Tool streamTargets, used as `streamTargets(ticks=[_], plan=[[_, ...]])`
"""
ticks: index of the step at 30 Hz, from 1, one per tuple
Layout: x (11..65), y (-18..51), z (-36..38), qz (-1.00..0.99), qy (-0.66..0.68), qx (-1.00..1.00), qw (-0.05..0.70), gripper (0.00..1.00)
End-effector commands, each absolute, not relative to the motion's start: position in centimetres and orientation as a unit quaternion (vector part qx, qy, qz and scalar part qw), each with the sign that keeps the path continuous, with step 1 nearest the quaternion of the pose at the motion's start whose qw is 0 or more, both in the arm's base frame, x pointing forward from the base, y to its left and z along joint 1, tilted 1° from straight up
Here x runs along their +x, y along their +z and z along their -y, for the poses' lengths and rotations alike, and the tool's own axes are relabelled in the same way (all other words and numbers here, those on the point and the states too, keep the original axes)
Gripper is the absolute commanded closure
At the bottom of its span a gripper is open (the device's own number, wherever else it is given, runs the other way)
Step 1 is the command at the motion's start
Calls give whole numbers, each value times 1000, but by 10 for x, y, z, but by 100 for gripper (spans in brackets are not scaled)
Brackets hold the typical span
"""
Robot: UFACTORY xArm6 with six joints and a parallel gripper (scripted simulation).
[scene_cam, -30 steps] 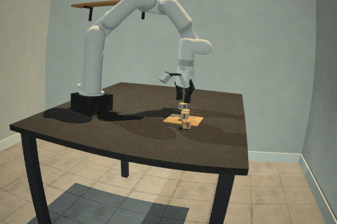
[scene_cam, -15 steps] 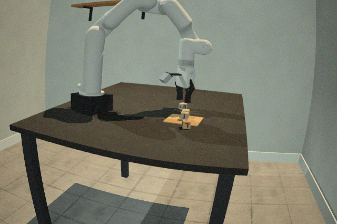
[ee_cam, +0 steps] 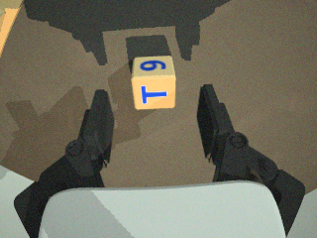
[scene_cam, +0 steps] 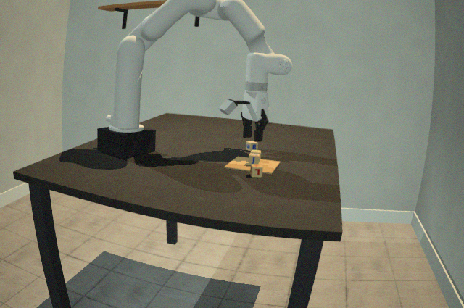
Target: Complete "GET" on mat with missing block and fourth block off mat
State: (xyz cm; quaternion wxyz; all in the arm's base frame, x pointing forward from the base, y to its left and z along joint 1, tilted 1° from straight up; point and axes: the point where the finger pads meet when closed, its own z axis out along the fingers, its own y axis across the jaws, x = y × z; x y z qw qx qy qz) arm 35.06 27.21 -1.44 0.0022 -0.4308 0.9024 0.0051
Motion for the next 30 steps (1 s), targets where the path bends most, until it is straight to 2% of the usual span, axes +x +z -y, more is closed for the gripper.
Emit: streamTargets(ticks=[1,30], plan=[[352,-13,-273,-902,5,-431,4,31],[352,-22,-273,-902,5,-431,4,31]])
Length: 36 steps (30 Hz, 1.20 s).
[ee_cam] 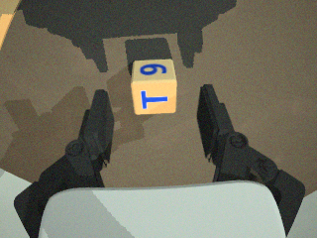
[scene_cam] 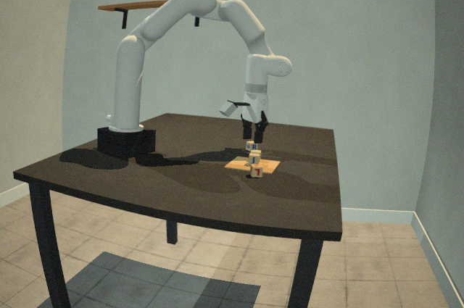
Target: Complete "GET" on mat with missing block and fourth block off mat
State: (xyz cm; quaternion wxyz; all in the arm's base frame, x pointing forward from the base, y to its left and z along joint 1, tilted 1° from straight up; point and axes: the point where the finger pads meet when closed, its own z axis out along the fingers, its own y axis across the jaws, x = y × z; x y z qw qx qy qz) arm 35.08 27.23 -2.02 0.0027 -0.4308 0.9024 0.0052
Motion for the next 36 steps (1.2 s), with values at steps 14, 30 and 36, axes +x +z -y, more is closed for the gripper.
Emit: streamTargets(ticks=[14,30,36], plan=[[352,-44,-273,-902,5,-431,4,31],[352,-47,-273,-902,5,-431,4,31],[352,-47,-273,-902,5,-431,4,31]])
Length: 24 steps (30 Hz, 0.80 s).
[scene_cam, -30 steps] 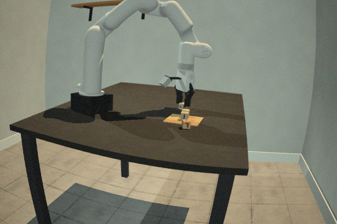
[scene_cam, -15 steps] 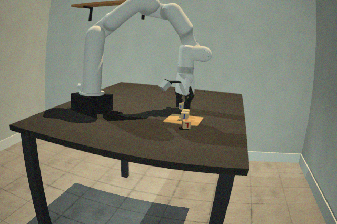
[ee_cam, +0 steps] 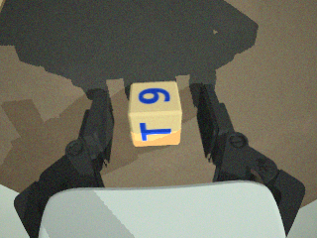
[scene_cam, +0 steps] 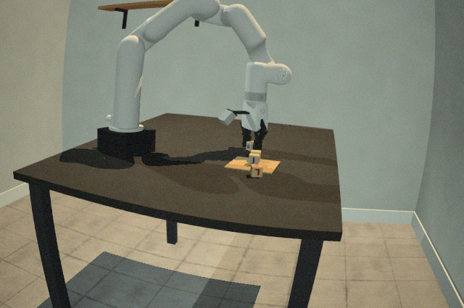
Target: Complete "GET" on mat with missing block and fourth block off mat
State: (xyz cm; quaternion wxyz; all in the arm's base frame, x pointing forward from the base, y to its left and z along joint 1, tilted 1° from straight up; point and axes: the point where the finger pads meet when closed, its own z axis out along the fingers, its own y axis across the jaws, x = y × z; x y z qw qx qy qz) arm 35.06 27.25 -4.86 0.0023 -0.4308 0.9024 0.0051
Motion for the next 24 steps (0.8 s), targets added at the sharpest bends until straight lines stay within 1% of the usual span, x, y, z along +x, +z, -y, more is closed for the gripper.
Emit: streamTargets(ticks=[1,19,20,24], plan=[[352,-47,-273,-902,5,-431,4,31],[352,-47,-273,-902,5,-431,4,31],[352,-47,-273,-902,5,-431,4,53],[352,-47,-273,-902,5,-431,4,53]])
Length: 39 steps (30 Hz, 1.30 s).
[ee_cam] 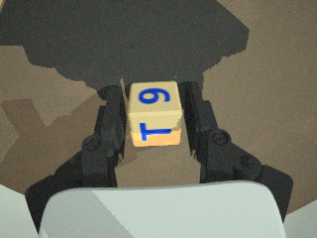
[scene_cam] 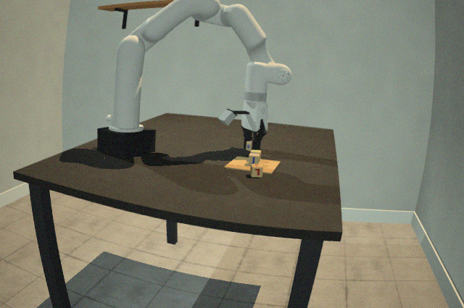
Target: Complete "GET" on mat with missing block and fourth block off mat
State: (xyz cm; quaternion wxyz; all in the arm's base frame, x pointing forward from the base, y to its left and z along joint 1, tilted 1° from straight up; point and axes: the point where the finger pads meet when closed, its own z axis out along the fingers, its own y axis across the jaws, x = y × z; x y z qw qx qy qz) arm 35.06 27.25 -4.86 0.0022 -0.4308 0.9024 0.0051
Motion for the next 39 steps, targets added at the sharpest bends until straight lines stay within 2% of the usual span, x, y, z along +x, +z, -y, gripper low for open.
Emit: streamTargets(ticks=[1,12,13,39], plan=[[352,-47,-273,-902,5,-431,4,53],[352,-47,-273,-902,5,-431,4,53],[352,-47,-273,-902,5,-431,4,73],[352,-47,-273,-902,5,-431,4,73]])
